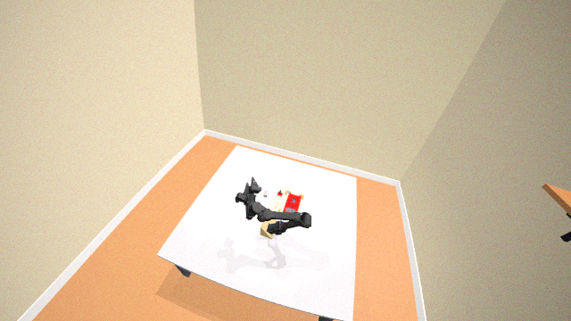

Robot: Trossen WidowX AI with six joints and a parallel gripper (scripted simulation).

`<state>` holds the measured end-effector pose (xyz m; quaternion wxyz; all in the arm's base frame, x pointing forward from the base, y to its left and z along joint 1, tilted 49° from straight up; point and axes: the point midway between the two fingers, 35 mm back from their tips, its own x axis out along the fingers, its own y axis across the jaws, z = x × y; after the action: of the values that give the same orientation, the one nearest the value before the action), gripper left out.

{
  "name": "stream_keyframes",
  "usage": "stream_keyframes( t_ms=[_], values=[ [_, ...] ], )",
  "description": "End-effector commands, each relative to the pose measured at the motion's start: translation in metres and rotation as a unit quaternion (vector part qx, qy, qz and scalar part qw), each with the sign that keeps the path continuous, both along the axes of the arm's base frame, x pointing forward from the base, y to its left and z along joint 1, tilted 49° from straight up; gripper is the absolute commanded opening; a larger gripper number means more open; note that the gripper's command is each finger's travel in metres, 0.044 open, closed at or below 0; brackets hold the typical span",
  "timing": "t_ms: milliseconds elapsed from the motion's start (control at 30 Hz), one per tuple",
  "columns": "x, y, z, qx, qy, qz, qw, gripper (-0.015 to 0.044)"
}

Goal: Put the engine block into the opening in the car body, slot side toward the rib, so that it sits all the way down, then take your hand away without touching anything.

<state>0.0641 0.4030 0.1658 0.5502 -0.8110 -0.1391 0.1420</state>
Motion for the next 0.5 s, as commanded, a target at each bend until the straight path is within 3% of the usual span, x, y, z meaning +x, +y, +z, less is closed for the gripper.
stream_keyframes(
  t_ms=[0,467],
  values=[
    [0.000,0.000,0.000,0.000,0.000,0.000,1.000,0.0426],
    [0.061,0.009,-0.039,-0.085,0.048,-0.004,0.995,0.0440]
  ],
)
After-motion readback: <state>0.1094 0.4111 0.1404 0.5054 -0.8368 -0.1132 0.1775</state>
